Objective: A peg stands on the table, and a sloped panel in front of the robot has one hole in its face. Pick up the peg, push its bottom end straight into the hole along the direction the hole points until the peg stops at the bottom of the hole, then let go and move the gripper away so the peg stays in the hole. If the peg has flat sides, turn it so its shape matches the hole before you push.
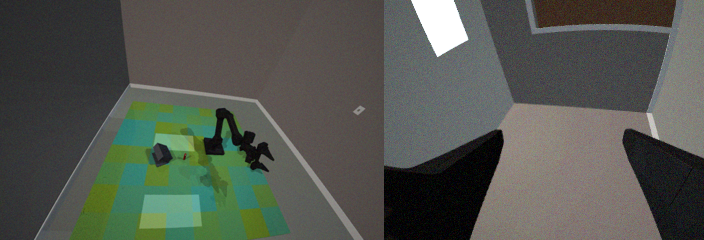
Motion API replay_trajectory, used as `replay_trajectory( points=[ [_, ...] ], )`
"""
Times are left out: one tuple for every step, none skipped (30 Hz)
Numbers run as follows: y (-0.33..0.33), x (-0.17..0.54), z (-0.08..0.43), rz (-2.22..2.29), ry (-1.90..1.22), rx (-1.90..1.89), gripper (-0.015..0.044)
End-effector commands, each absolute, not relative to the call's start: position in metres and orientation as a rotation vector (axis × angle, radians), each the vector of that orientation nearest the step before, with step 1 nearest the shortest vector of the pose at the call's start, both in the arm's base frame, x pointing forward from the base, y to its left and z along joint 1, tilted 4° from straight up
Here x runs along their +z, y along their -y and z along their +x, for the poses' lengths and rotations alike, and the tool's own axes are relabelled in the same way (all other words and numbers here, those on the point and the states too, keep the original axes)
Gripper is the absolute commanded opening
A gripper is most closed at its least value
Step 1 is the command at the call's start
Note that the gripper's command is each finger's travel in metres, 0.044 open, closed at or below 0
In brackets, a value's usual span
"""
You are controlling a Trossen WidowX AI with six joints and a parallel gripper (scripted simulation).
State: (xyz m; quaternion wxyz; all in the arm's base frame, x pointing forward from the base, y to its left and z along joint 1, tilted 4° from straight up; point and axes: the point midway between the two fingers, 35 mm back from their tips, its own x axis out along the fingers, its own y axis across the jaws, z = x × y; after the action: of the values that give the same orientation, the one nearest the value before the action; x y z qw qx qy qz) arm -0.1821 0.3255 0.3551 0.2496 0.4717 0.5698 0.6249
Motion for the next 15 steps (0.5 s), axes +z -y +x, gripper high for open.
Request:
replay_trajectory(
  points=[
    [-0.326, 0.355, -0.182, 1.283, -1.551, 1.699, 0.0426],
    [-0.328, 0.353, -0.180, 1.279, -1.549, 1.690, 0.0440],
    [-0.331, 0.351, -0.178, 1.272, -1.545, 1.676, 0.0440],
    [-0.335, 0.348, -0.175, 1.264, -1.540, 1.658, 0.0440],
    [-0.338, 0.344, -0.171, 1.255, -1.536, 1.640, 0.0440],
    [-0.342, 0.341, -0.168, 1.247, -1.532, 1.622, 0.0440],
    [-0.345, 0.338, -0.165, 1.239, -1.528, 1.604, 0.0440],
    [-0.348, 0.335, -0.161, 1.231, -1.524, 1.586, 0.0440],
    [-0.352, 0.332, -0.158, 1.224, -1.520, 1.568, 0.0440],
    [-0.355, 0.329, -0.154, 1.216, -1.516, 1.549, 0.0440],
    [-0.358, 0.326, -0.151, 1.214, -1.518, 1.527, 0.0440],
    [-0.361, 0.323, -0.147, 1.212, -1.520, 1.503, 0.0440],
    [-0.364, 0.320, -0.143, 1.210, -1.523, 1.480, 0.0440],
    [-0.367, 0.317, -0.139, 1.208, -1.525, 1.456, 0.0440],
    [-0.370, 0.314, -0.135, 1.207, -1.527, 1.432, 0.0440]
  ],
)
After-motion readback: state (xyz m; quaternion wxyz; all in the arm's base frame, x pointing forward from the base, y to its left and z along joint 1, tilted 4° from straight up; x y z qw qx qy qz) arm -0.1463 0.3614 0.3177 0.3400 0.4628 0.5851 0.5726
